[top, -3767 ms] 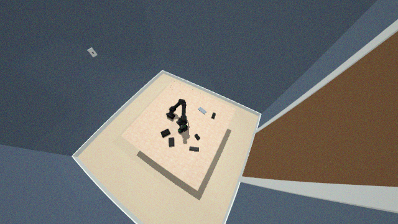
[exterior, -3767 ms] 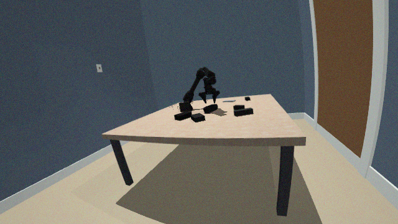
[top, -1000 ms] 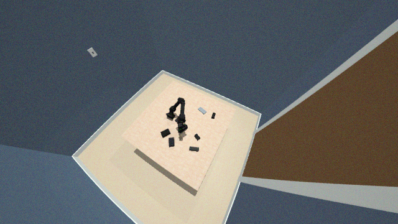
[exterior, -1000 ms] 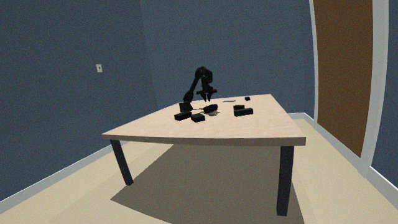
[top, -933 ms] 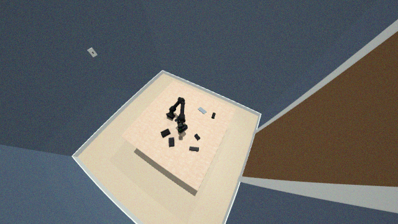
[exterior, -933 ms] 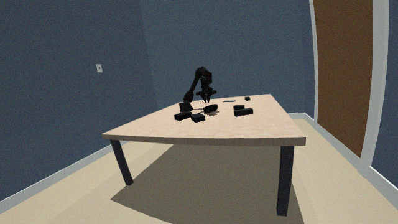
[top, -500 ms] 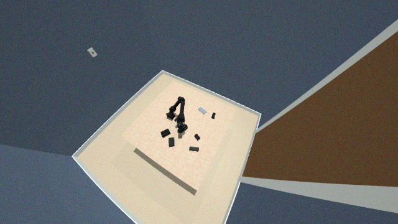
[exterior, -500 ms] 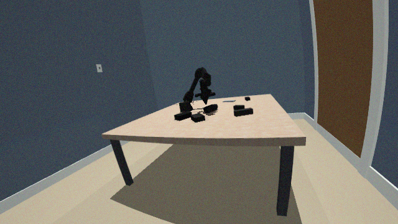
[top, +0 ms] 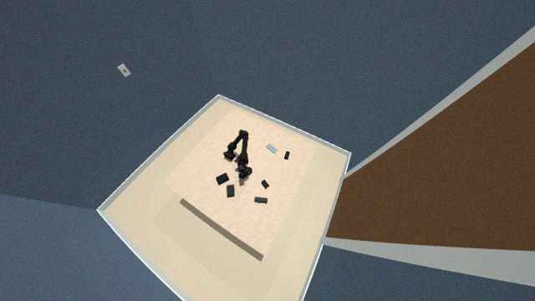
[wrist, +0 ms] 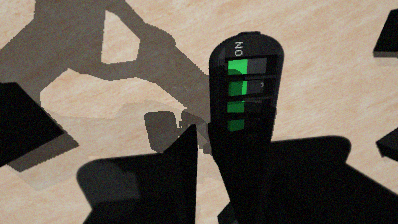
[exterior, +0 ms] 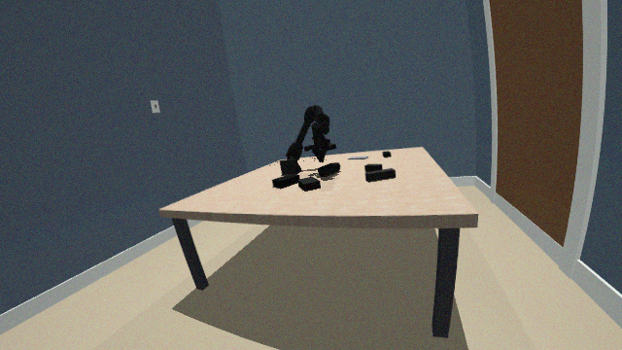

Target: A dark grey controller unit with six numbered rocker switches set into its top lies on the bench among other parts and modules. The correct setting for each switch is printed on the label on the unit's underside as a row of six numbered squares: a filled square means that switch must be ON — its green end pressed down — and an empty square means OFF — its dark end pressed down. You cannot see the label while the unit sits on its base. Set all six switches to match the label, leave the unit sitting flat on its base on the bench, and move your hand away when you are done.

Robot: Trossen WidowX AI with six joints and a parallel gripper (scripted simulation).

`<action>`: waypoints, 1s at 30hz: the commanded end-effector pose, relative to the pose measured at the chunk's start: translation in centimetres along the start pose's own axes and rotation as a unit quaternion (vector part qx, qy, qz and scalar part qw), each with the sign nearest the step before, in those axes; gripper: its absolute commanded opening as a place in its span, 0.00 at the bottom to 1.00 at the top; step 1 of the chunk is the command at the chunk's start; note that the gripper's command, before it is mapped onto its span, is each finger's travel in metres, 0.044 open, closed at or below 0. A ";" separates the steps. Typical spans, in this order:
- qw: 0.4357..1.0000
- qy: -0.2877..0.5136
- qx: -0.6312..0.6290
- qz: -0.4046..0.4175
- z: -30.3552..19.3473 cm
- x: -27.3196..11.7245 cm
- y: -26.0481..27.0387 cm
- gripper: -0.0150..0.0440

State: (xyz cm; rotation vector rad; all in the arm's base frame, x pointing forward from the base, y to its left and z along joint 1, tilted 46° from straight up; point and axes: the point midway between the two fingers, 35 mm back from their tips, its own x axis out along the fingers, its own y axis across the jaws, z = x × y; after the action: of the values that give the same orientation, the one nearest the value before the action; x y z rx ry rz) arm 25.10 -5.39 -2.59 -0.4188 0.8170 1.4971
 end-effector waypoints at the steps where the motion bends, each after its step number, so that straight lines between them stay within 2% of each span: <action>1: 1.000 0.005 -0.004 -0.006 -0.2 -2.5 -0.3 0.48; 4: 1.000 0.004 -0.004 -0.006 -0.1 -4.4 -0.2 0.61; 8: 1.000 0.004 -0.004 -0.005 -0.1 -4.5 -0.2 0.79; 20: 1.000 0.004 -0.004 -0.005 -0.1 -4.5 -0.2 0.25; 30: 1.000 0.004 -0.004 -0.005 -0.1 -4.5 -0.2 0.25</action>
State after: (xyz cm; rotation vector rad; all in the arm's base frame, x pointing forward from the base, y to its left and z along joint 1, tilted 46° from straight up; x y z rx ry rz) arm 25.71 -8.63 0.41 -0.4292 0.8160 1.4874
